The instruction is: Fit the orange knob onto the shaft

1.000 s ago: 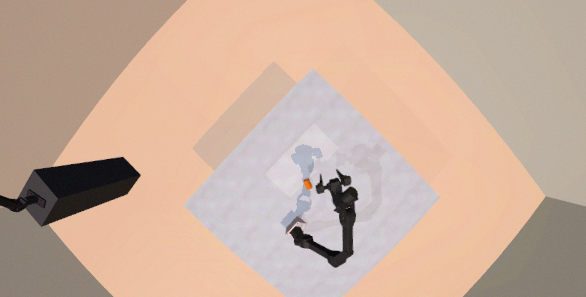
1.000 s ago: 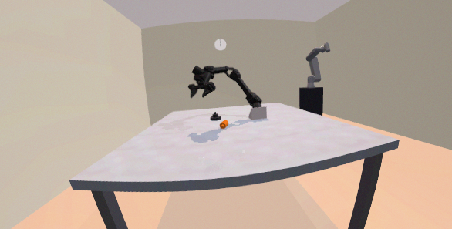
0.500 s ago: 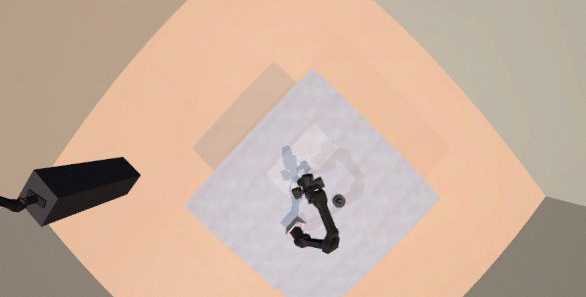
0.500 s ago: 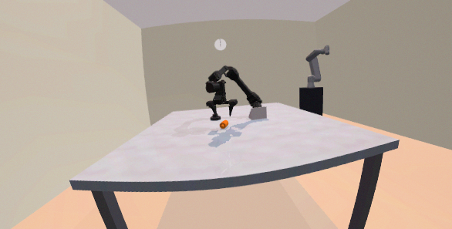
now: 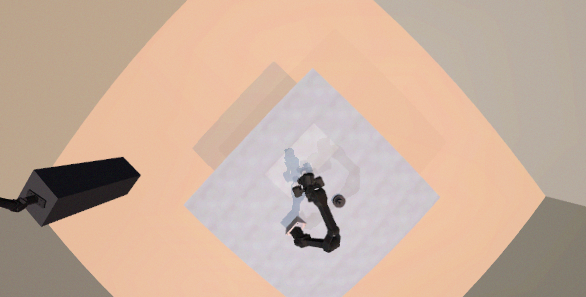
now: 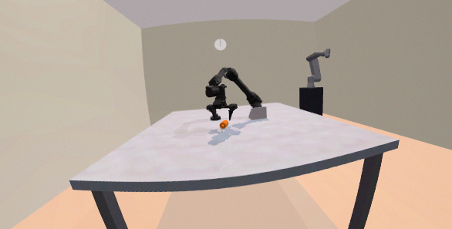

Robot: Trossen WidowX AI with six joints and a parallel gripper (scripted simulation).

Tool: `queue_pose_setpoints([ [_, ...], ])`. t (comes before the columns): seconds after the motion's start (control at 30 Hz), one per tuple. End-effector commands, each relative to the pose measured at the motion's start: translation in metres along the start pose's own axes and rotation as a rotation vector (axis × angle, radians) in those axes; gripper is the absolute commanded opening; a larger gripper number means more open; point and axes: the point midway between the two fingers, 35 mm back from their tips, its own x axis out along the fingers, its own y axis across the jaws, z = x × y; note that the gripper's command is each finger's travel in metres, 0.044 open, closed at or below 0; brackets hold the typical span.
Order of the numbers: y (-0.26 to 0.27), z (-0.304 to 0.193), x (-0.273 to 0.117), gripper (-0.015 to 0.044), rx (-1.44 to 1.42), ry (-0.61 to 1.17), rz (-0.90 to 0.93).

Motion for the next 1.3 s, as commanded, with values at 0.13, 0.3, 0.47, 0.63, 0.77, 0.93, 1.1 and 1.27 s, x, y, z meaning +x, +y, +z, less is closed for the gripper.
queue_pose_setpoints([
  [0.13,-0.001,-0.001,0.013,0.044,-0.005,0.005,-0.004],
  [0.3,-0.001,-0.001,0.022,0.044,-0.004,0.005,-0.005],
  [0.47,0.0,-0.002,0.03,0.044,-0.004,0.005,-0.005],
  [0.63,0.0,-0.002,0.038,0.044,-0.004,0.006,-0.005],
  [0.77,0.0,-0.003,0.04,0.0414,-0.004,0.006,-0.006],
  [0.93,0.0,-0.003,0.04,0.0282,-0.004,0.006,-0.006],
  [1.1,0.0,-0.003,0.04,0.024,-0.004,0.006,-0.006],
  [1.27,0.0,-0.003,0.04,0.0233,-0.004,0.006,-0.006],
])
